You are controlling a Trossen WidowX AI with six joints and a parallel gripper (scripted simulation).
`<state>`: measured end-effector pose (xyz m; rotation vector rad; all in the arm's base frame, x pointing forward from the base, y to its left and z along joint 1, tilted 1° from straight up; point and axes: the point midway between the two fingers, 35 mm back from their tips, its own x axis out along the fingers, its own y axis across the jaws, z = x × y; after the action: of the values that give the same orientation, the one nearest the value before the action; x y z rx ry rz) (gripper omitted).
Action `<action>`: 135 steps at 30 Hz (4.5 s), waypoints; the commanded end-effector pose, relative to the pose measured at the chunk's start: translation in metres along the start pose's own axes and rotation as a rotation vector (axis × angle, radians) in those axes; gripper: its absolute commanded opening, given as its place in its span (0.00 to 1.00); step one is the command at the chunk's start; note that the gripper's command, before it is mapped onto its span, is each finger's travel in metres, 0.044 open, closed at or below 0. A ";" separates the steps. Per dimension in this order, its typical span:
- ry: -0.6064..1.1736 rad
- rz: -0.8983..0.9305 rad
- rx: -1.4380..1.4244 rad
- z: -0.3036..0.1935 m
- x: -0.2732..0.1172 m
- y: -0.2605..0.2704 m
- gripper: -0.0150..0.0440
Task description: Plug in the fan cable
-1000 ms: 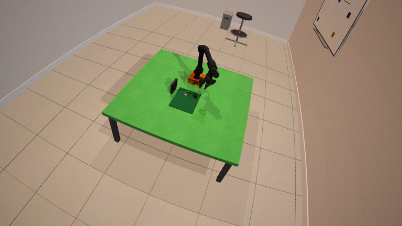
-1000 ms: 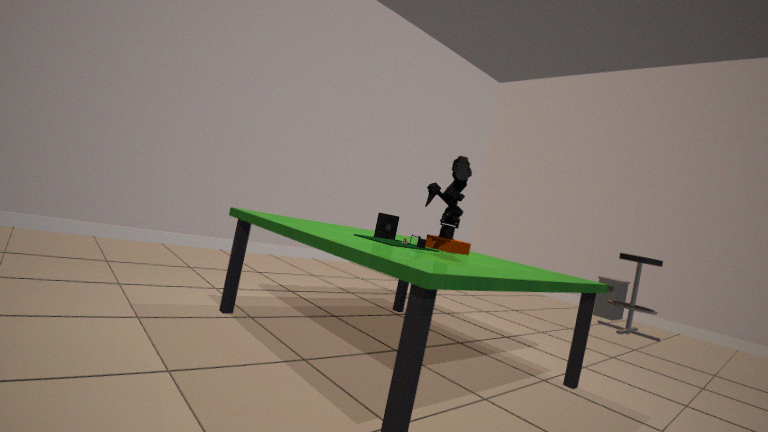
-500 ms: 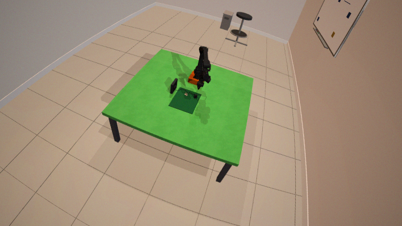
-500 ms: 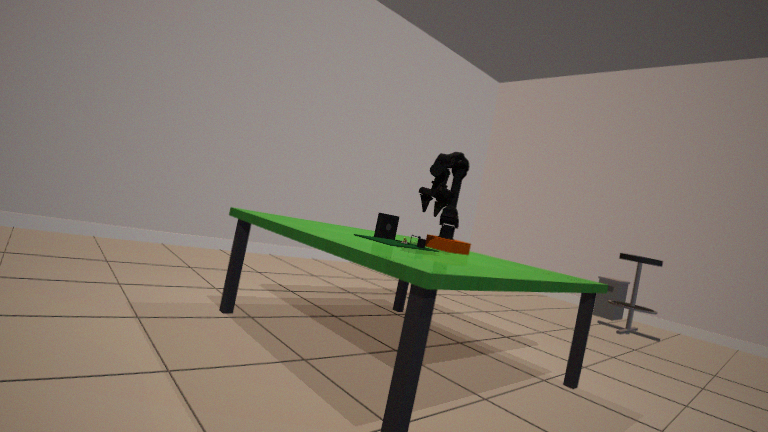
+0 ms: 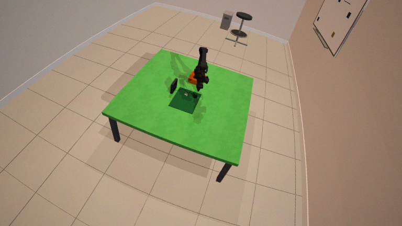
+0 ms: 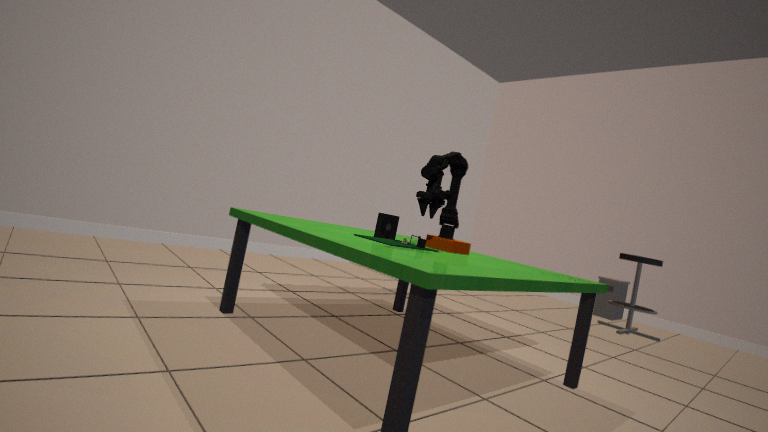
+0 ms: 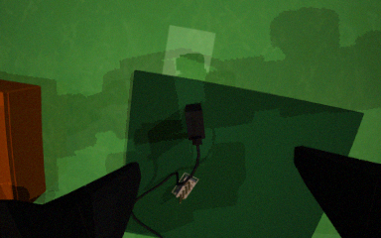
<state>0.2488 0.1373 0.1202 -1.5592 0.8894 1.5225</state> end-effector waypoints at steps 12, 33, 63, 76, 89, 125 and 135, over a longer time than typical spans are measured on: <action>-0.004 0.033 -0.004 0.000 0.077 0.011 1.00; -0.005 0.033 -0.004 0.001 0.110 0.011 1.00; -0.001 0.028 -0.002 0.000 0.123 0.011 0.33; -0.004 0.033 -0.004 0.000 0.073 0.010 0.25; 0.007 0.033 0.354 -0.060 0.074 0.019 0.25; 0.015 0.032 0.647 -0.100 0.073 0.031 0.25; 0.015 0.032 0.647 -0.100 0.080 0.030 0.25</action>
<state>0.2709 0.0373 0.0430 -1.0845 1.2638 1.0863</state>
